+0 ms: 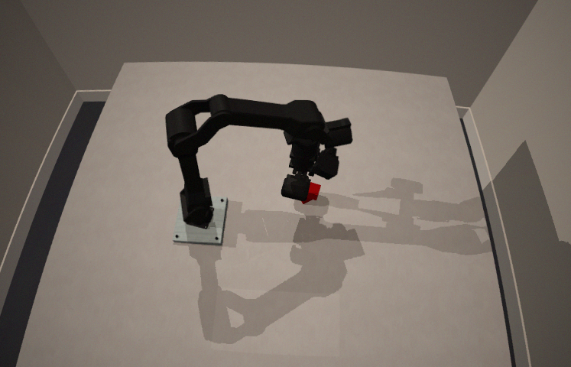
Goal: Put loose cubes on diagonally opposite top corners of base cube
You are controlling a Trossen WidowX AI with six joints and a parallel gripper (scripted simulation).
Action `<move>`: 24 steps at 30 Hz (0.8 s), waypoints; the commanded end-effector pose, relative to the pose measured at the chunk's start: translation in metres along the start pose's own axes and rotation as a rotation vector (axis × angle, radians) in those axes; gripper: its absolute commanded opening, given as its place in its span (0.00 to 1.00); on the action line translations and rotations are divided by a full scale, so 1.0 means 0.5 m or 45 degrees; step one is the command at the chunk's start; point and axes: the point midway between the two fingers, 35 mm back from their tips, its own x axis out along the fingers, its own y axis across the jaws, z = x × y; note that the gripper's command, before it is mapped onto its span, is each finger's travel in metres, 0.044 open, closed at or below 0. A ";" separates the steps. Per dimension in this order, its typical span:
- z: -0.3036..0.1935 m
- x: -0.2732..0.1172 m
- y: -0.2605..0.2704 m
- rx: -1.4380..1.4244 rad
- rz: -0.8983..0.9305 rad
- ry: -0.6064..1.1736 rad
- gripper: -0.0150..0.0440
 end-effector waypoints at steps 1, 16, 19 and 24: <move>0.002 -0.016 0.001 0.000 0.005 -0.009 0.60; 0.002 -0.059 0.001 0.000 0.005 -0.009 0.60; 0.002 -0.059 0.001 0.000 0.005 -0.009 0.60; 0.001 -0.067 0.001 0.000 0.003 -0.006 0.78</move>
